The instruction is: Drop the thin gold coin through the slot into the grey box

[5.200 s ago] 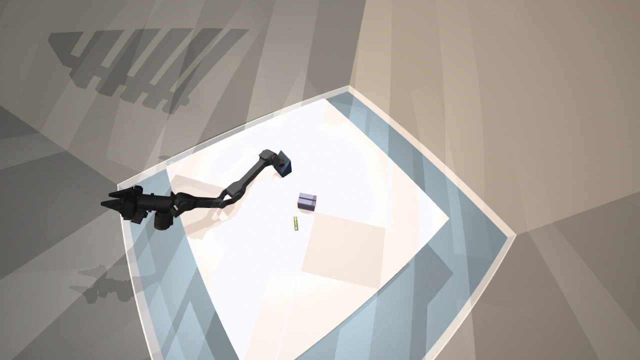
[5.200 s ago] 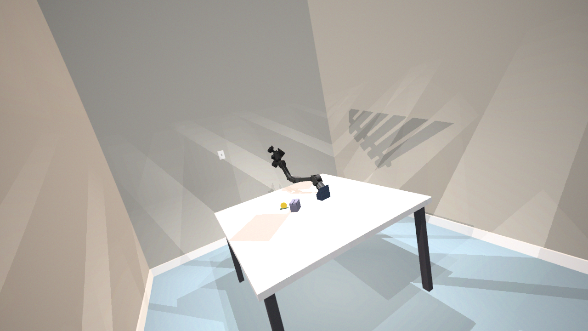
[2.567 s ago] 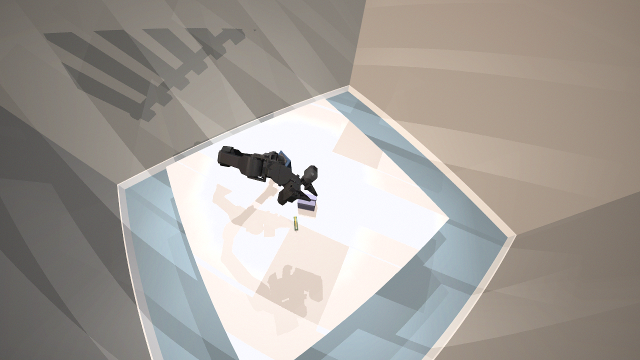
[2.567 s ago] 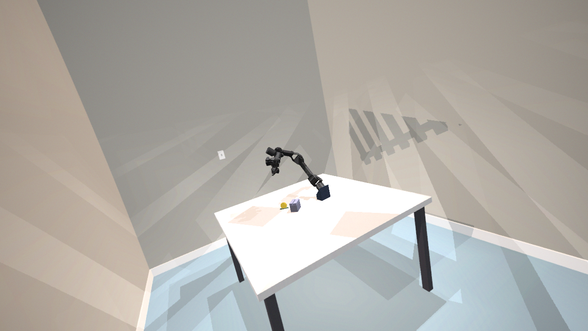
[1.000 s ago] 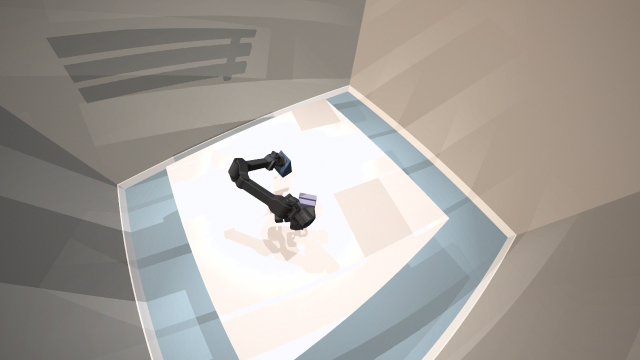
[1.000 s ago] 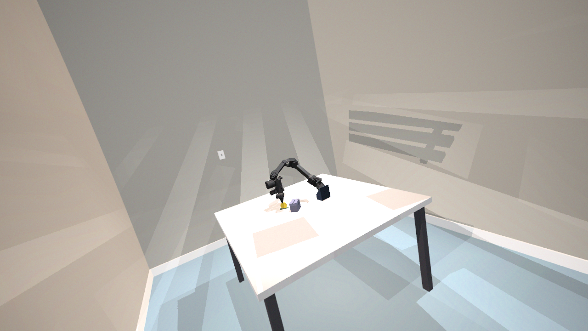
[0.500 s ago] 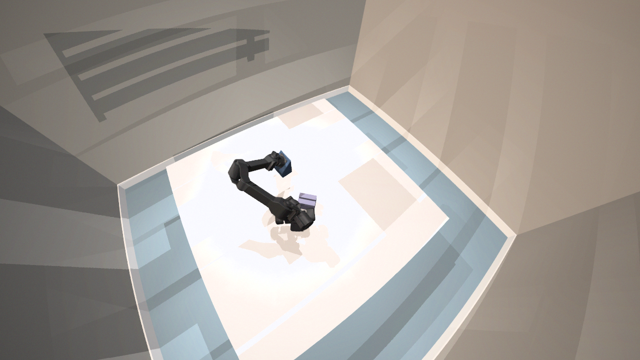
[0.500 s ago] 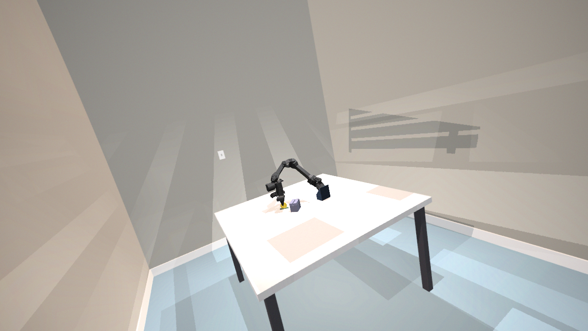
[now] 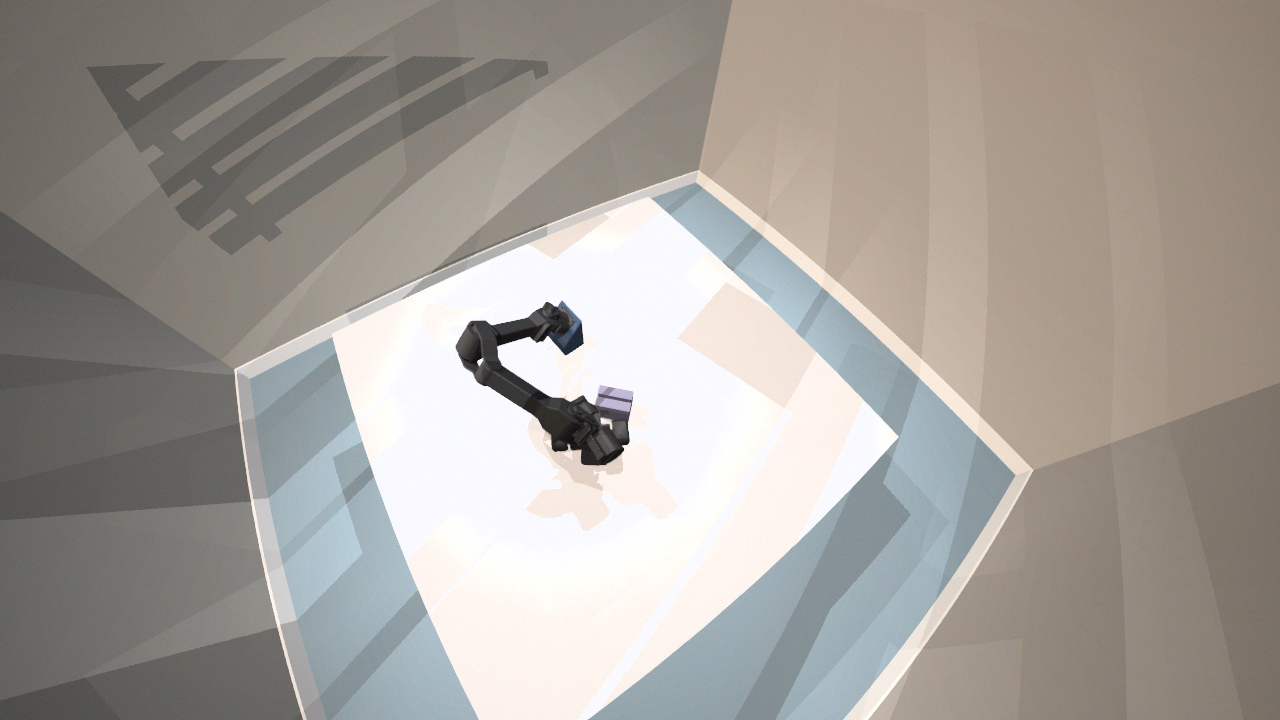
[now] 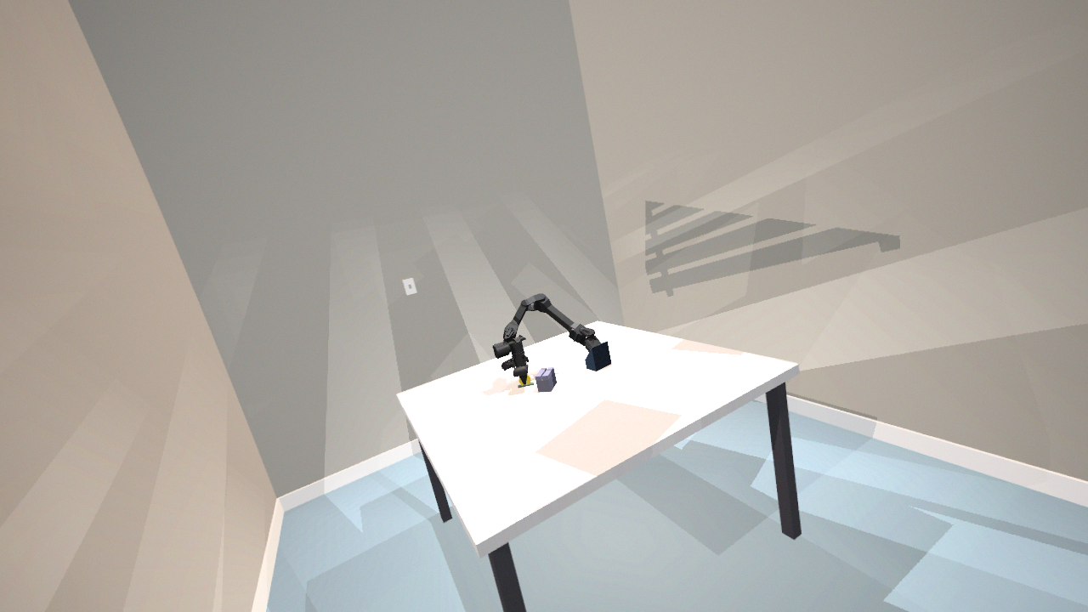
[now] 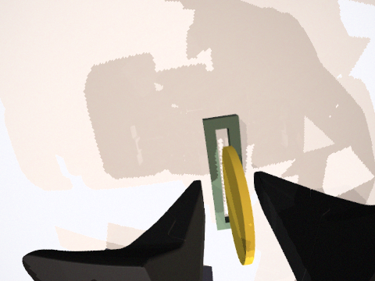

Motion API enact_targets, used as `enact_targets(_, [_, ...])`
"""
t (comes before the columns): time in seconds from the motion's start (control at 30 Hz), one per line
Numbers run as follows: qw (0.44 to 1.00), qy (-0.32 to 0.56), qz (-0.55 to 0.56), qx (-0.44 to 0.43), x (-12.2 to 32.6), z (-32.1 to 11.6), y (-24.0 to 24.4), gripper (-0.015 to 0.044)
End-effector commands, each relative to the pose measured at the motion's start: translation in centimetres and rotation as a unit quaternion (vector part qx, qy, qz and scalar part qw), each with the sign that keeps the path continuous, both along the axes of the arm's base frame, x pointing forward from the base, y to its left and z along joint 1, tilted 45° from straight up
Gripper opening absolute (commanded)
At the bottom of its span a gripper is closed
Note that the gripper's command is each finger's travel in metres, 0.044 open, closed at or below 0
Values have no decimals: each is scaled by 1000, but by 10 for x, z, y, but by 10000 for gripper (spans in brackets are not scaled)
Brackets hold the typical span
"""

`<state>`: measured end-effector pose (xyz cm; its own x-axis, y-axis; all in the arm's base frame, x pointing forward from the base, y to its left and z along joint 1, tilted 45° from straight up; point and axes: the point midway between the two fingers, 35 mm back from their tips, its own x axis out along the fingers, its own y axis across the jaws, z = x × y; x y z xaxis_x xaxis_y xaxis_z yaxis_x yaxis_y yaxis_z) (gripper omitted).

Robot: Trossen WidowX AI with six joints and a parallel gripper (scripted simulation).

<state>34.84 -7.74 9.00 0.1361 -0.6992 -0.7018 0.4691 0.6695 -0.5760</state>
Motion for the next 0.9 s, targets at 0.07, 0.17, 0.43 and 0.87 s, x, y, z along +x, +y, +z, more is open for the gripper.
enact_targets(0.07, [1000,5,1,-1,-2,-3,-2,29])
enact_targets(0.17, [1000,5,1,-1,-2,-3,-2,0])
enact_targets(0.43, [1000,5,1,-1,-2,-3,-2,0])
enact_targets(0.87, [1000,5,2,2,-2,16,20,0])
